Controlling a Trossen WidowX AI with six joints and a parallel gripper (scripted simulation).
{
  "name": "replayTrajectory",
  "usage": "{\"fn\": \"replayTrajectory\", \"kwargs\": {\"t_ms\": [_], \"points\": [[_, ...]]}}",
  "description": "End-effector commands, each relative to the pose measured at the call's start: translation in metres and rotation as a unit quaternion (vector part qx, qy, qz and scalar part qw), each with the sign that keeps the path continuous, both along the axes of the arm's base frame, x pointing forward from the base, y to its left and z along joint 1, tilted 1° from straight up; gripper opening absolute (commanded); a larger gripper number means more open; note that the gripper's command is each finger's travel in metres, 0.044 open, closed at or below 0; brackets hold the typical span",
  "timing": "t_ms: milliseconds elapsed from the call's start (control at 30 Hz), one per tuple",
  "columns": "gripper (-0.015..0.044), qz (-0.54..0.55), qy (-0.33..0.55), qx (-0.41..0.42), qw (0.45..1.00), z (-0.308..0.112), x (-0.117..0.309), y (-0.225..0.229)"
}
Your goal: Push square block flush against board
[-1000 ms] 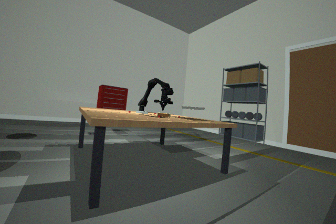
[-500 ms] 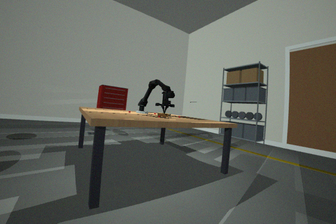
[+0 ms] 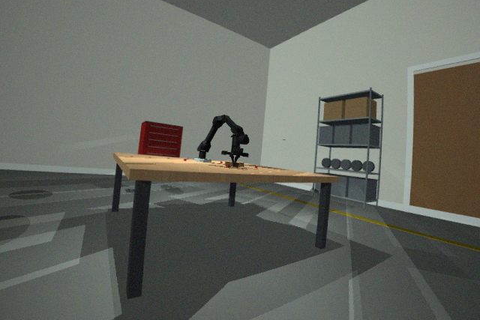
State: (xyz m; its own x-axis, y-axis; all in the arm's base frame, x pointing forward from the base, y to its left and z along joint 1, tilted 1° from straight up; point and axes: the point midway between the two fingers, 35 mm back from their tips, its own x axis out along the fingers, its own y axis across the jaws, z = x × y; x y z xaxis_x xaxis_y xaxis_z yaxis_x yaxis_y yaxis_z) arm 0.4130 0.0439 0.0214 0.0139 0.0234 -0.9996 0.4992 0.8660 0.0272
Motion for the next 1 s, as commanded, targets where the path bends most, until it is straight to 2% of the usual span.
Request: {"fn": "replayTrajectory", "kwargs": {"t_ms": [0, 967], "points": [[0.0, -0.003, -0.002, 0.001, 1.0, 0.001, -0.004, 0.002], [0.0, -0.003, -0.001, 0.001, 1.0, 0.001, -0.017, 0.011]]}}
